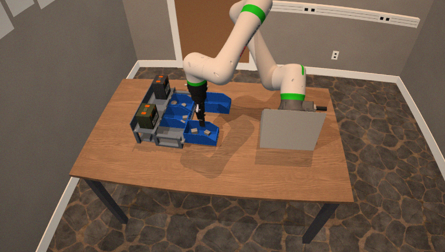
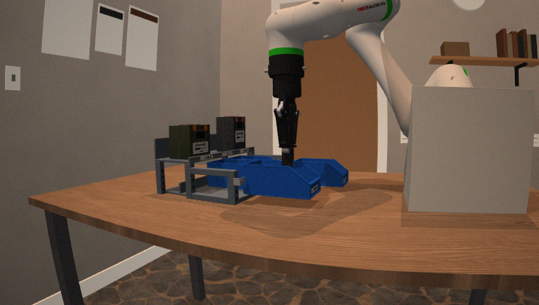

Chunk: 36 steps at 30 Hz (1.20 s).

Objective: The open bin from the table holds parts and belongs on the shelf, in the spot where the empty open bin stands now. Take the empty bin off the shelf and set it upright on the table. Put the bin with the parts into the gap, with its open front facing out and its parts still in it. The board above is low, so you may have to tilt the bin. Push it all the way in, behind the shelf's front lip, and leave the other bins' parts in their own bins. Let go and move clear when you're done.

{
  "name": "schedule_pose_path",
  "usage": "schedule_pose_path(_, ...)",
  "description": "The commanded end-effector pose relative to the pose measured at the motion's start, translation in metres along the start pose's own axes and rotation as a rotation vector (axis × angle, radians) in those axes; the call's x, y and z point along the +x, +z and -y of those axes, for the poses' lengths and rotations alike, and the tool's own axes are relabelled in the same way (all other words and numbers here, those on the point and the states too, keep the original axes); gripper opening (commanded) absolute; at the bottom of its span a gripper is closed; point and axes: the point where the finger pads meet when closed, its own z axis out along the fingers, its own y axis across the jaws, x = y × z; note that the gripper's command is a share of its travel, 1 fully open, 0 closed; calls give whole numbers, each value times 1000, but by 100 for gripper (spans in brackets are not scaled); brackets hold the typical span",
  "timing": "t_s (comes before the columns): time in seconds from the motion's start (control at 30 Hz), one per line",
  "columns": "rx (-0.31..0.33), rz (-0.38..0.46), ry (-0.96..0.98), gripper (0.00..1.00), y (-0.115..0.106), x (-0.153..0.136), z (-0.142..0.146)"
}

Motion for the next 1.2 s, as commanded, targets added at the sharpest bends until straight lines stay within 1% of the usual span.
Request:
schedule_pose_path(0.0, -1, 2, 0, 10, -1, -1, 0)
schedule_pose_path(0.33, -1, -15, 0, 10, -1, -1, 0)
schedule_pose_path(0.53, -2, -106, 0, 10, -4, -5, 0)
schedule_pose_path(0.63, -2, -131, 0, 10, -5, -7, 0)
schedule_pose_path(1.17, -3, -134, 0, 10, -5, -7, 0)
